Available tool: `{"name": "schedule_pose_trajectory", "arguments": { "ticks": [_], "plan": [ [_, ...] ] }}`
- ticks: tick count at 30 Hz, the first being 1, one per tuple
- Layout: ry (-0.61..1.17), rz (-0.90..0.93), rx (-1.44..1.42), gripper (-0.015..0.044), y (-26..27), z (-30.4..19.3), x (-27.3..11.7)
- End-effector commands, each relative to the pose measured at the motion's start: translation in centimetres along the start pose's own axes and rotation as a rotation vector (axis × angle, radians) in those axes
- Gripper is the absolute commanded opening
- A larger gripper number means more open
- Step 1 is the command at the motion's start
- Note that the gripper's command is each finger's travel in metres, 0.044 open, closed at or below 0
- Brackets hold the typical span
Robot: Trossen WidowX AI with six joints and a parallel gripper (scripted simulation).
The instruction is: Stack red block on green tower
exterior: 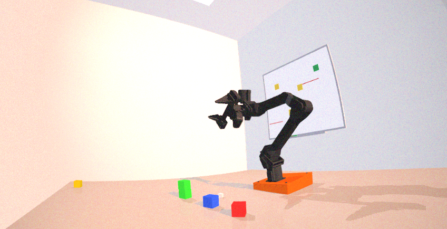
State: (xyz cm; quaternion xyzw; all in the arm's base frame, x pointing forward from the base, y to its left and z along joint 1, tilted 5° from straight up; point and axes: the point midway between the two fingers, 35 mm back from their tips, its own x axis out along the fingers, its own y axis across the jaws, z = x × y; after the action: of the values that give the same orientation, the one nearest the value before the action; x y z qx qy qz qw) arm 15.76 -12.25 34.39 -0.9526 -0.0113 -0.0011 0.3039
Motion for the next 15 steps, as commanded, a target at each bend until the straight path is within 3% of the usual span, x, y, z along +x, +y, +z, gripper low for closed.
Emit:
{"name": "schedule_pose_trajectory", "arguments": {
  "ticks": [1, 15],
  "plan": [
    [0.000, 0.000, 0.004, 0.0426, 0.0, 0.0, 0.0],
    [-0.042, -0.024, 0.551, 0.0440, 1.4, -0.6, 4.6]
  ]
}}
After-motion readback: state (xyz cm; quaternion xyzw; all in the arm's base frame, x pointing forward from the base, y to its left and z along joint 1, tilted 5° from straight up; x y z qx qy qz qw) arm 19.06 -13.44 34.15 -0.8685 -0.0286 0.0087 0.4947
